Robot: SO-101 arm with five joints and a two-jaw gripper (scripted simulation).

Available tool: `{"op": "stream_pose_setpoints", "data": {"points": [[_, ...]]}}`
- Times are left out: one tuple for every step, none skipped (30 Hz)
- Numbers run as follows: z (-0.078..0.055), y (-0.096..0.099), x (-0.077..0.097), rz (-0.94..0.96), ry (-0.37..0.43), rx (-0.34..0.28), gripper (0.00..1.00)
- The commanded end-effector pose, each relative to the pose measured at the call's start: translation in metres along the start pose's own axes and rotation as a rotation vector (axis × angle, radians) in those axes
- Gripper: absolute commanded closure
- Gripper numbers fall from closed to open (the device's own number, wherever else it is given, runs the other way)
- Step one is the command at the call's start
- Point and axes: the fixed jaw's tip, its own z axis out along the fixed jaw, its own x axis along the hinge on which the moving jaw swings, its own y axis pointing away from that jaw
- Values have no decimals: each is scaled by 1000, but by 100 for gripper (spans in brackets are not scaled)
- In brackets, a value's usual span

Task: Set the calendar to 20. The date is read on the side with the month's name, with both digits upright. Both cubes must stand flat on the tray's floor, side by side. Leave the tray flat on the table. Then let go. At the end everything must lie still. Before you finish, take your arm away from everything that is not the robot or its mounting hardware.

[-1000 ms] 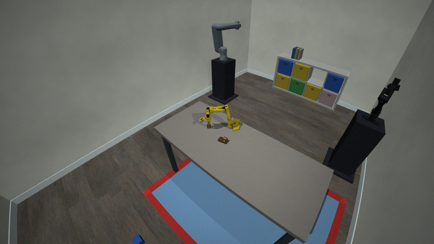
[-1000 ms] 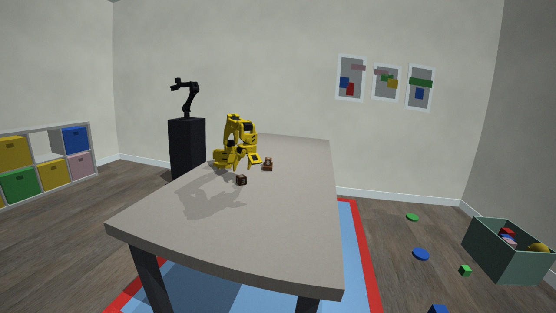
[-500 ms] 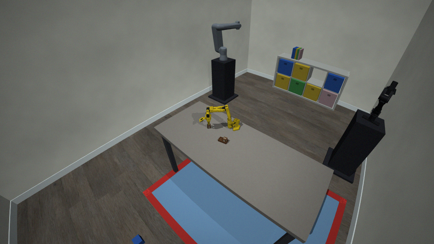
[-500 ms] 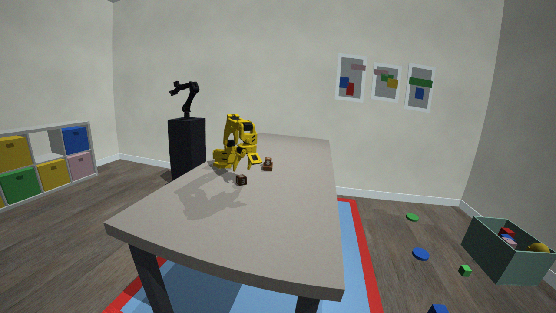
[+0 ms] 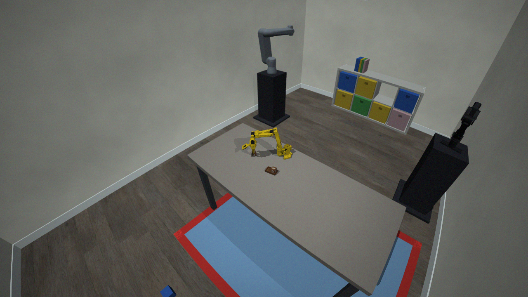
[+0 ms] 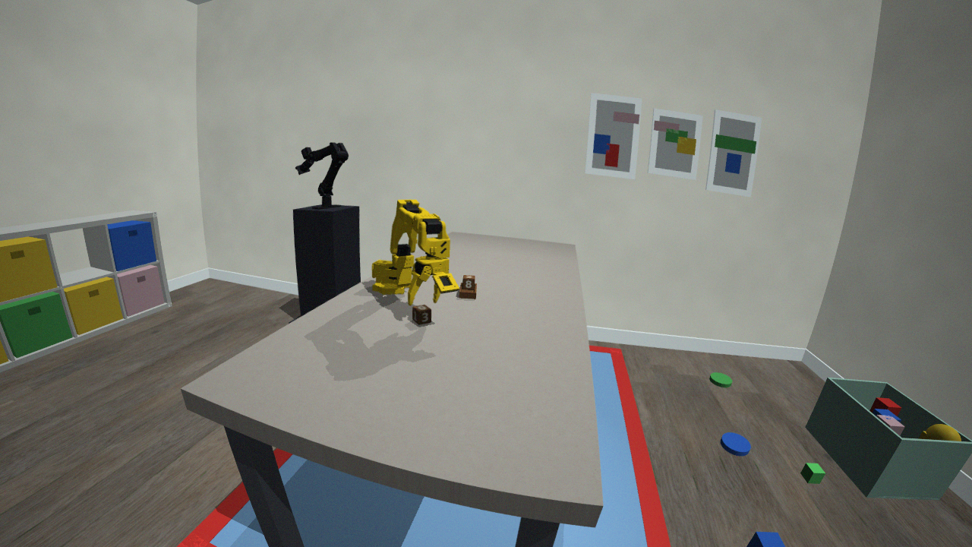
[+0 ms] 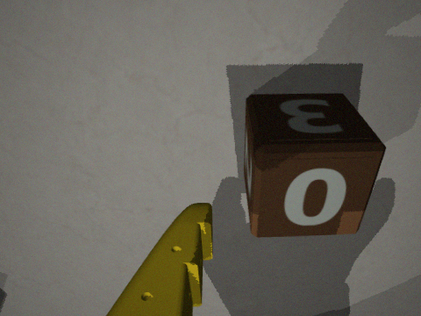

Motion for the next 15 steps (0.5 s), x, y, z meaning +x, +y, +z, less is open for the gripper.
{"op": "stream_pose_setpoints", "data": {"points": [[1,2,-5,-4,-37,2,65],[3,2,-5,-4,-37,2,65],[4,2,-5,-4,-37,2,65],[6,2,-5,-4,-37,2,65],[8,2,-5,-4,-37,2,65],[9,2,-5,-4,-37,2,65],[11,2,-4,-4,-37,2,65],[12,2,-4,-4,-37,2,65],[12,2,-4,-4,-37,2,65],[12,2,-4,-4,-37,2,65],[13,2,-4,-4,-37,2,65],[14,2,-4,-4,-37,2,65],[15,2,-4,-4,-37,2,65],[16,2,-4,-4,-37,2,65],[17,2,-4,-4,-37,2,65]]}}
